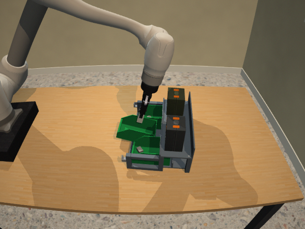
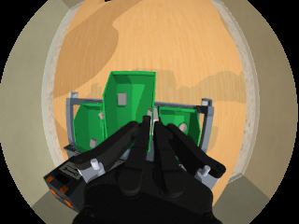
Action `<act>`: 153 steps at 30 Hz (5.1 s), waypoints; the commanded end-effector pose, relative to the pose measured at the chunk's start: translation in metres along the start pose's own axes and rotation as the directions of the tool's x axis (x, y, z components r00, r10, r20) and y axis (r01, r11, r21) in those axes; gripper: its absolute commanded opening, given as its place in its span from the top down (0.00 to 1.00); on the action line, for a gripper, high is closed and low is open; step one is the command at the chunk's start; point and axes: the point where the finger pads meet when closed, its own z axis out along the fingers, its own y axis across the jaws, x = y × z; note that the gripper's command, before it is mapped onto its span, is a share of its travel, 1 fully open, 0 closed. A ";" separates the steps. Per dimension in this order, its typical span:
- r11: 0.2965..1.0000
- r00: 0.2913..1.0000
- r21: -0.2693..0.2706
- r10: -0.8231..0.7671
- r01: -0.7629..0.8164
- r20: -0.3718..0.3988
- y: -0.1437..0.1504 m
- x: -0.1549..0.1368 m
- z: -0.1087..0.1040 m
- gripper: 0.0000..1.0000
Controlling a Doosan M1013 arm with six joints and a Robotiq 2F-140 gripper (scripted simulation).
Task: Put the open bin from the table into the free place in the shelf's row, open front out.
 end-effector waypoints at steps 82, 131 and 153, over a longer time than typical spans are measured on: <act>1.000 0.999 0.000 -0.002 0.002 0.045 -0.003 -0.018 -0.002 1.00; 1.000 0.999 0.001 -0.002 0.002 0.049 -0.004 -0.021 -0.003 1.00; 1.000 0.999 0.001 -0.002 0.002 0.049 -0.004 -0.021 -0.003 1.00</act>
